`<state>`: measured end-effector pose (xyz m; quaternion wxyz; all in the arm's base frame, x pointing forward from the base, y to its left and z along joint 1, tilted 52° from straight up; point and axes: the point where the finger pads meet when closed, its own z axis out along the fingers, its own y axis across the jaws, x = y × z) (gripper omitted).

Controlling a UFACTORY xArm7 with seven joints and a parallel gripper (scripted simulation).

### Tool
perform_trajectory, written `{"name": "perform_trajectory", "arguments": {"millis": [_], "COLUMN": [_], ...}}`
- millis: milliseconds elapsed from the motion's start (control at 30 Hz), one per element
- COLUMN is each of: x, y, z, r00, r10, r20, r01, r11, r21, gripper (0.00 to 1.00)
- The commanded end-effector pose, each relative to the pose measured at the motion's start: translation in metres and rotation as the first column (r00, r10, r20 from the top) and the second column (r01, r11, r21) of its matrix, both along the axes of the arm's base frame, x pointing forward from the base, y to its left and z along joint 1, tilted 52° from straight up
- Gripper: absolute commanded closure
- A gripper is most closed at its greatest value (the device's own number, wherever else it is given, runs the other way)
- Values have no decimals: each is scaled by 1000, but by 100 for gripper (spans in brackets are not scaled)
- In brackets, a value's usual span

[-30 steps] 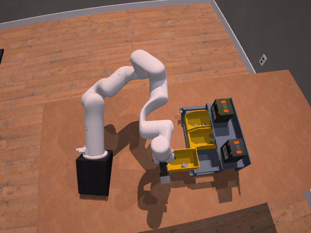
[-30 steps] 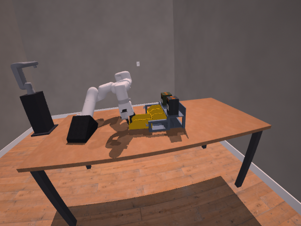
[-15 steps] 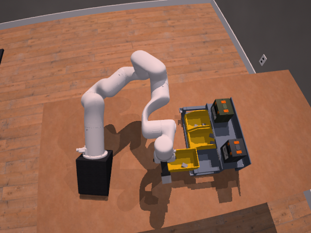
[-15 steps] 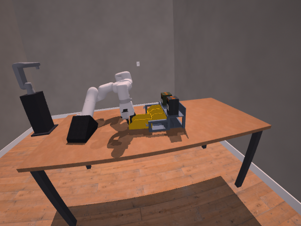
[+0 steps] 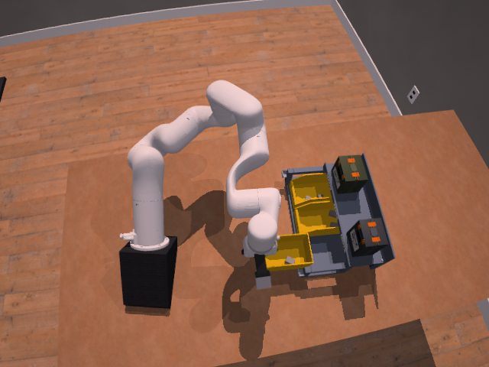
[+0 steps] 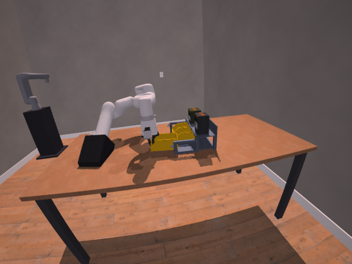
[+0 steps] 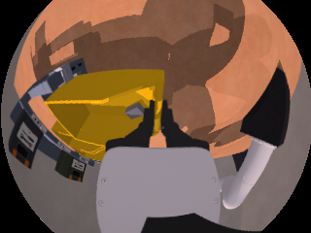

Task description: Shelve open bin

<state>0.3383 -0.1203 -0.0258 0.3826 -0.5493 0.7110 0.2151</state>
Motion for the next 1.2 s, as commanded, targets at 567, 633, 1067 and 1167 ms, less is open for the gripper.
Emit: {"name": "perform_trajectory", "arguments": {"millis": [567, 633, 1067, 1167], "x": [9, 9, 19, 19], "y": [-5, -5, -8, -8], "z": [2, 2, 3, 3], "r00": [1000, 1000, 1000, 1000], "r10": [18, 18, 18, 18], "r20": [-16, -16, -16, -16], "r01": [-18, -18, -18, -18], "r11": [1000, 1000, 1000, 1000], "r21": [1, 1, 1, 1], "gripper": [100, 100, 100, 100]}}
